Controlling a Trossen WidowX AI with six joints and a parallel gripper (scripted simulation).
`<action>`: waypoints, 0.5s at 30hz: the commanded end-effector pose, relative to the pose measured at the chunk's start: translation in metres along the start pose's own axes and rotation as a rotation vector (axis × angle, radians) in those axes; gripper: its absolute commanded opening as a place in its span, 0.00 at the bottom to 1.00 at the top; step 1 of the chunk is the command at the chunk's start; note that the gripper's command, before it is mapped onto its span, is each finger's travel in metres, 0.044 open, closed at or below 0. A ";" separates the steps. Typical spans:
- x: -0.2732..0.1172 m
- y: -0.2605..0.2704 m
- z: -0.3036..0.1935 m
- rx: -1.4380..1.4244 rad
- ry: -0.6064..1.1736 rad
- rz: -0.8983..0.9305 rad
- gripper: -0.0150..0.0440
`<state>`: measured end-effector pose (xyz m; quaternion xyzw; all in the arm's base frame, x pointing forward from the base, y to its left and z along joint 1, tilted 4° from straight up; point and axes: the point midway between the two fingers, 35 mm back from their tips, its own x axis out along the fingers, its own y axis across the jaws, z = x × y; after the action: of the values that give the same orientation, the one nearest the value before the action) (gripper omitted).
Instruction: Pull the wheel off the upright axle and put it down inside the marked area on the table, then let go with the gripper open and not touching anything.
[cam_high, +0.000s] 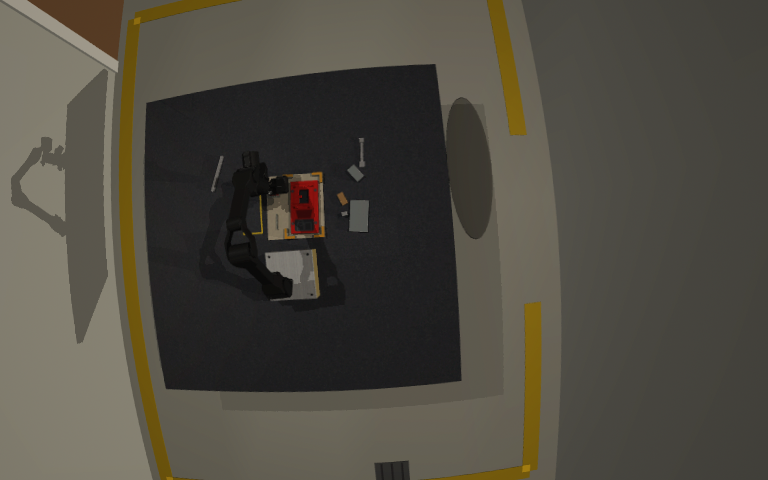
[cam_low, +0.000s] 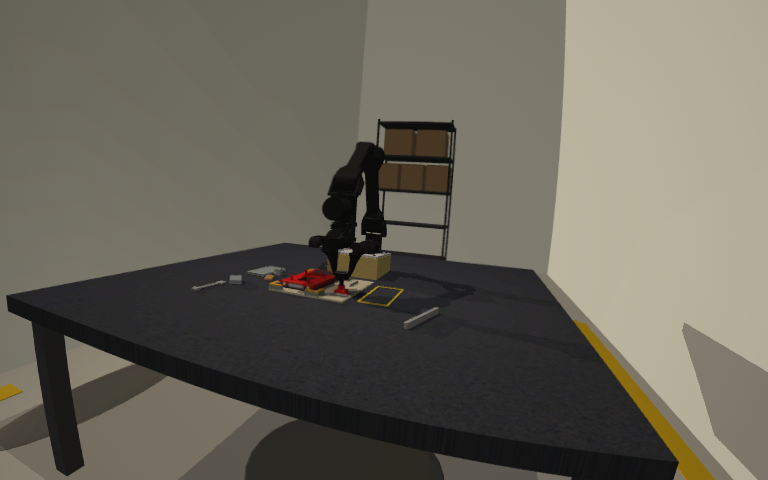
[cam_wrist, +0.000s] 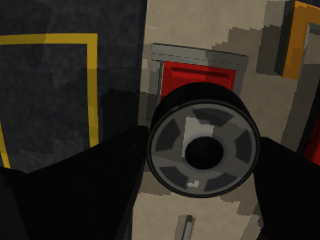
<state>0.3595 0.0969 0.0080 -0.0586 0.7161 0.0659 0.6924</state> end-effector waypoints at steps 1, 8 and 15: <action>-0.003 0.000 0.001 0.000 -0.003 0.003 0.25; -0.005 0.000 0.001 0.001 -0.003 0.003 0.25; -0.007 0.000 0.000 0.001 -0.004 0.003 0.25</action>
<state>0.3596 0.0965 0.0133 -0.0579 0.7158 0.0657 0.6928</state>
